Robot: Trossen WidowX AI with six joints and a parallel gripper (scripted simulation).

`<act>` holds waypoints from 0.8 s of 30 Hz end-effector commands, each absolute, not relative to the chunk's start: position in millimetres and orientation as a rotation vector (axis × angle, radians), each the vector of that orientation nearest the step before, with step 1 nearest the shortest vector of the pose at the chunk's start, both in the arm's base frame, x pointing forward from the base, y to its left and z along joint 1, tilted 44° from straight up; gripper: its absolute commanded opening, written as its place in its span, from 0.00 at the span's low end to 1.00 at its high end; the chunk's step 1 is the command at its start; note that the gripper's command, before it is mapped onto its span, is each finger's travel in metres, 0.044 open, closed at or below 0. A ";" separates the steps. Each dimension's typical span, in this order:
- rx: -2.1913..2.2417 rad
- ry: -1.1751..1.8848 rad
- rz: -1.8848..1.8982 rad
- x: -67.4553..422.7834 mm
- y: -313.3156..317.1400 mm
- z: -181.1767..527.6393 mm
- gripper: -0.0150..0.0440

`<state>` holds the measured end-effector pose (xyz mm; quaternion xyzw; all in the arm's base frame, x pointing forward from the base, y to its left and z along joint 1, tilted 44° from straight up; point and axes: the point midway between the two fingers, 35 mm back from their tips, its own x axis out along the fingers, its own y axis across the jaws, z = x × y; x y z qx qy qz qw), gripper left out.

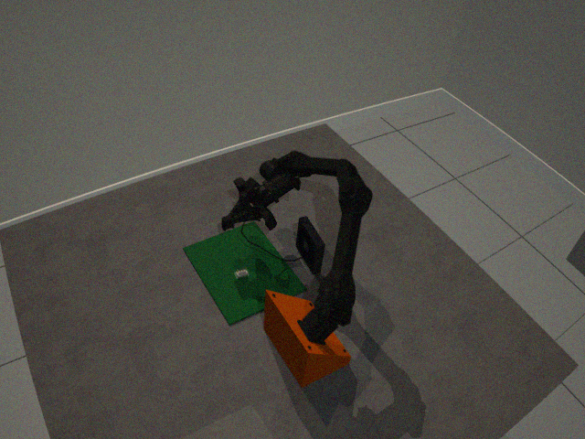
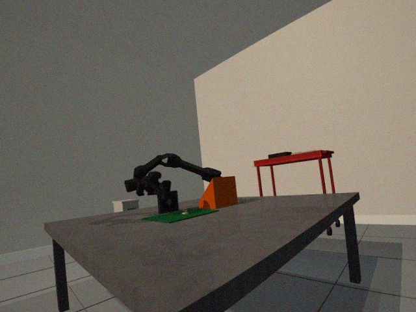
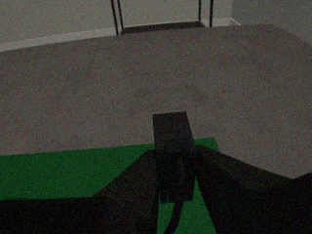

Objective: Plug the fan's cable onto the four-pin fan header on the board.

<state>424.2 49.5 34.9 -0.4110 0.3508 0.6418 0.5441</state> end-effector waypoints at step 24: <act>-0.982 0.832 1.527 427.6 31.5 21.4 0.25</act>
